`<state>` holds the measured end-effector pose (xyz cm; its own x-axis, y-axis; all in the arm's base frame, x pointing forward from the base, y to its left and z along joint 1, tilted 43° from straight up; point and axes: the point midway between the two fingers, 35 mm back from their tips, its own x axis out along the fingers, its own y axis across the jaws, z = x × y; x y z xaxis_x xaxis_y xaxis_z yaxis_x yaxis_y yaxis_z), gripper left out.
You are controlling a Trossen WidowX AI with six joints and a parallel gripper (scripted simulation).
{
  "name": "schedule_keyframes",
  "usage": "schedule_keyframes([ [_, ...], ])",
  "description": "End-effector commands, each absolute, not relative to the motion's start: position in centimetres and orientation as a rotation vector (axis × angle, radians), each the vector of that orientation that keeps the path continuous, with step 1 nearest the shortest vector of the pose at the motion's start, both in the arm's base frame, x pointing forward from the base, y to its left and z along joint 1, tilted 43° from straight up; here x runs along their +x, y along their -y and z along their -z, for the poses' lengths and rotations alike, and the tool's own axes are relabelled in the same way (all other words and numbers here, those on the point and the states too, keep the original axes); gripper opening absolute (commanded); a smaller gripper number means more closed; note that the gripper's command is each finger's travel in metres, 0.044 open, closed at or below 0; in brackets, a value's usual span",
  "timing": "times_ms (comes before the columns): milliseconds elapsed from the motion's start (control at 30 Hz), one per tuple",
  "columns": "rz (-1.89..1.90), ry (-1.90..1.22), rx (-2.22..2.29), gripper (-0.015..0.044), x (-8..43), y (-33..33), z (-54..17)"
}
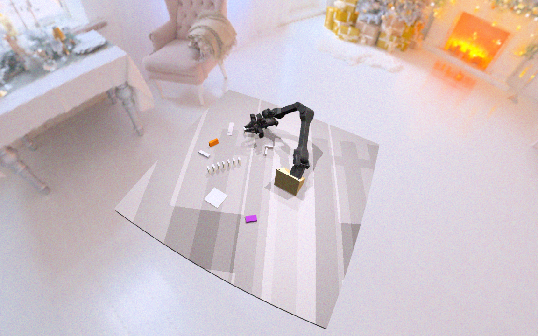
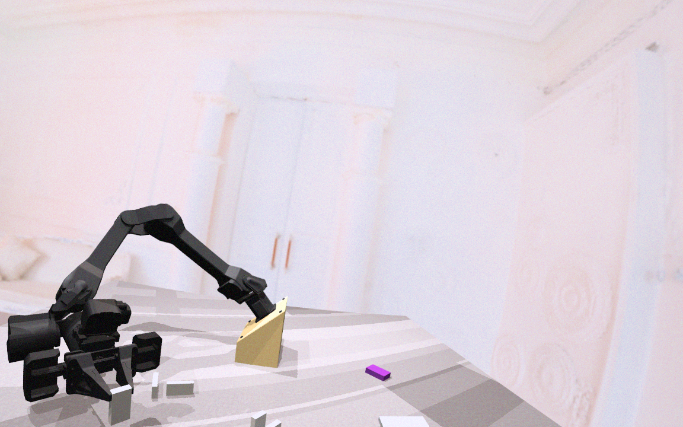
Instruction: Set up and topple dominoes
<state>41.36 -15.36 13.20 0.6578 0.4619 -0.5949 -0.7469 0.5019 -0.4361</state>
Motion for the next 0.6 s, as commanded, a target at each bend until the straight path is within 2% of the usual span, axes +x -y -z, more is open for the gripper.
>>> schedule_keyframes([
  [0, -0.756, -0.430, -0.737, 0.0107, 41.4, 17.1, -11.3],
  [200, -0.754, -0.430, -0.736, 0.0107, 41.2, 19.1, -8.8],
  [567, -0.754, -0.430, -0.736, 0.0107, 41.2, 19.1, -8.8],
])
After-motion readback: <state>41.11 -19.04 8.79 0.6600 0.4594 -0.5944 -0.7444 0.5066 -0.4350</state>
